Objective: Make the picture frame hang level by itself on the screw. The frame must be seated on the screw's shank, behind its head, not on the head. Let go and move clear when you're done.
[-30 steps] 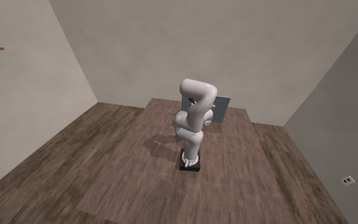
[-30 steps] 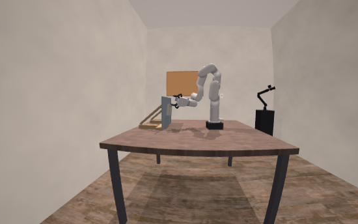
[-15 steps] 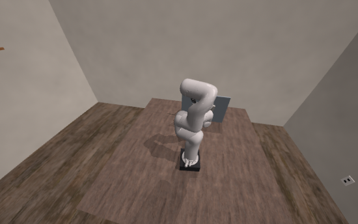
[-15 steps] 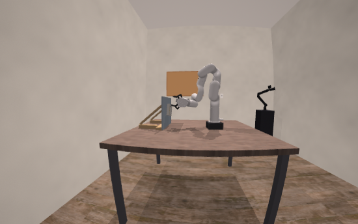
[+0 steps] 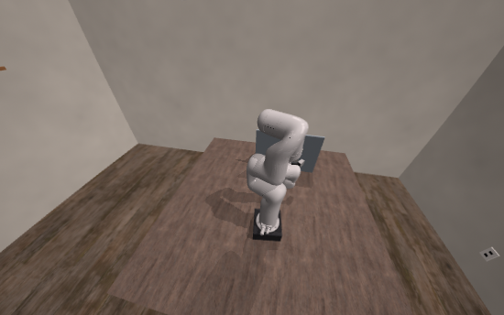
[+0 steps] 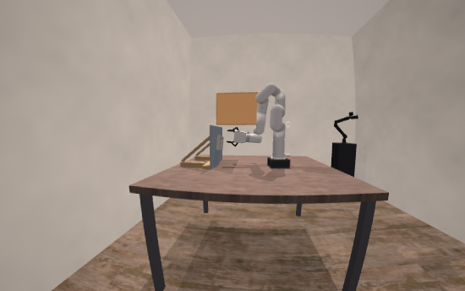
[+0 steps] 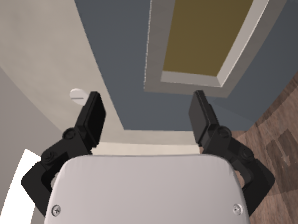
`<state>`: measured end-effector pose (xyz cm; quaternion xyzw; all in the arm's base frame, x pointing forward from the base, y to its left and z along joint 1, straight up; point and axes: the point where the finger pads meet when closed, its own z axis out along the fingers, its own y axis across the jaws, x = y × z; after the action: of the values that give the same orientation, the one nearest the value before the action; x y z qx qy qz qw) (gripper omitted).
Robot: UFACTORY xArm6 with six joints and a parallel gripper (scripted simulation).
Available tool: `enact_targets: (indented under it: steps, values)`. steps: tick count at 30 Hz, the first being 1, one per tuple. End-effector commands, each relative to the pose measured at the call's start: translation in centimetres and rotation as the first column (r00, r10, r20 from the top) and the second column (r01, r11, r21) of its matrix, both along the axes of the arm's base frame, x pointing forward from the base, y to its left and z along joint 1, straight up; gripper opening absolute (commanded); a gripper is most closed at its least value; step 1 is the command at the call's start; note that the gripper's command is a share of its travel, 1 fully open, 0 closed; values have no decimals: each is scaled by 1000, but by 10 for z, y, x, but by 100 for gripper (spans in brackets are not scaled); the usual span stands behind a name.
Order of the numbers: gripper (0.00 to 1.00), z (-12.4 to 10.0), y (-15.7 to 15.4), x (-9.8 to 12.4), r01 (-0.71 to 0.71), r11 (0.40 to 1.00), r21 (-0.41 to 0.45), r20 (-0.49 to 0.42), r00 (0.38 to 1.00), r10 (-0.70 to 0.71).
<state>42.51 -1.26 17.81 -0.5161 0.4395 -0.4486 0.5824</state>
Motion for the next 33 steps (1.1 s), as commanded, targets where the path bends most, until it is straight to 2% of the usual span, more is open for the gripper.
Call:
enact_targets:
  steps: [1, 29, 30, 33]
  values:
    - [100, -7, -19, -3, 76, 995, 57, -28, 997, -75]
    - [100, -12, -29, -6, 117, 989, 87, -45, 993, -113]
    - [50, -12, -29, -6, 117, 989, 87, -45, 993, -113]
    - [50, -12, -29, -6, 117, 989, 87, -45, 993, -113]
